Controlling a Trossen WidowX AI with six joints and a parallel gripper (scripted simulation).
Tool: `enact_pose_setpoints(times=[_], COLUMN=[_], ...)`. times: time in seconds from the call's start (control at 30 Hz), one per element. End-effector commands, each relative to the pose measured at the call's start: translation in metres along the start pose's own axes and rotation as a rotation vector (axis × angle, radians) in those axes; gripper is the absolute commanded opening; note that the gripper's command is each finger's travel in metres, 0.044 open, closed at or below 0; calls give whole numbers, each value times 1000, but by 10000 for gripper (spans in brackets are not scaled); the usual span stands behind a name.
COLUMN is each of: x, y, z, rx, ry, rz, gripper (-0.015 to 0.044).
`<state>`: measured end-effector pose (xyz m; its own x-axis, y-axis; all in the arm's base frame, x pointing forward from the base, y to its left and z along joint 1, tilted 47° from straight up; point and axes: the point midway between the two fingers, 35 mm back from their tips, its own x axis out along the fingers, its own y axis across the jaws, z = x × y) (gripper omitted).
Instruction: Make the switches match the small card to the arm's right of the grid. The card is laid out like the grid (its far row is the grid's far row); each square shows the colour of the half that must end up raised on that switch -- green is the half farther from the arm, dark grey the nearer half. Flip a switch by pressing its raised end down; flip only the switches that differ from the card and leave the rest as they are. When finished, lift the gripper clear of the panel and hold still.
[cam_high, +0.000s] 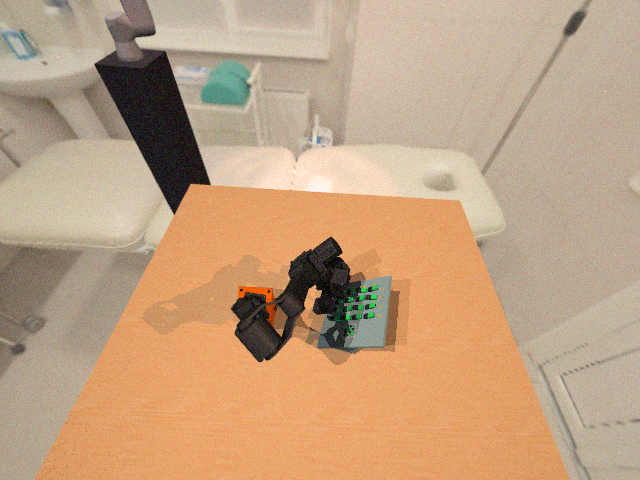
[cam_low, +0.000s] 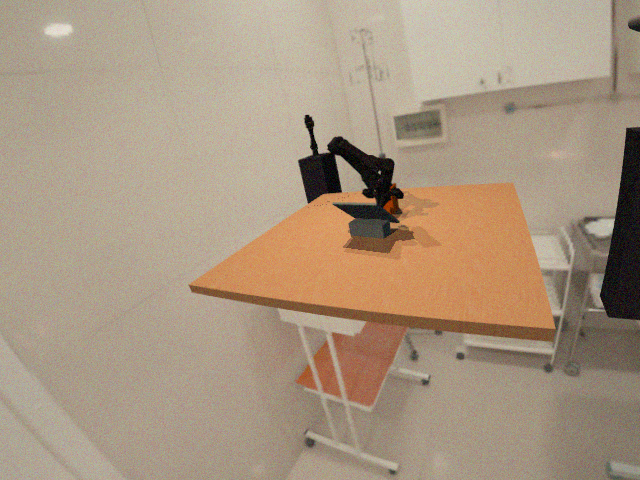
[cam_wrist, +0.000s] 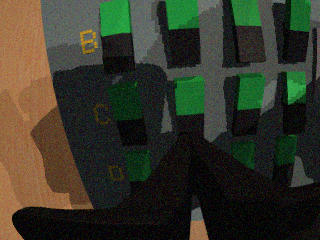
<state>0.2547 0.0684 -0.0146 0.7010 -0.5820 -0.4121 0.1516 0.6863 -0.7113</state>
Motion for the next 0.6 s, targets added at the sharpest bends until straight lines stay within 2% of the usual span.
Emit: enact_pose_setpoints(times=[0.0,0.17,0.57], x=[-23,-56,-58], y=[6,-1,9], z=[2,4,-7], rx=[6,4,5], ry=[10,16,16], rz=[19,3,5], gripper=[0,0,0])
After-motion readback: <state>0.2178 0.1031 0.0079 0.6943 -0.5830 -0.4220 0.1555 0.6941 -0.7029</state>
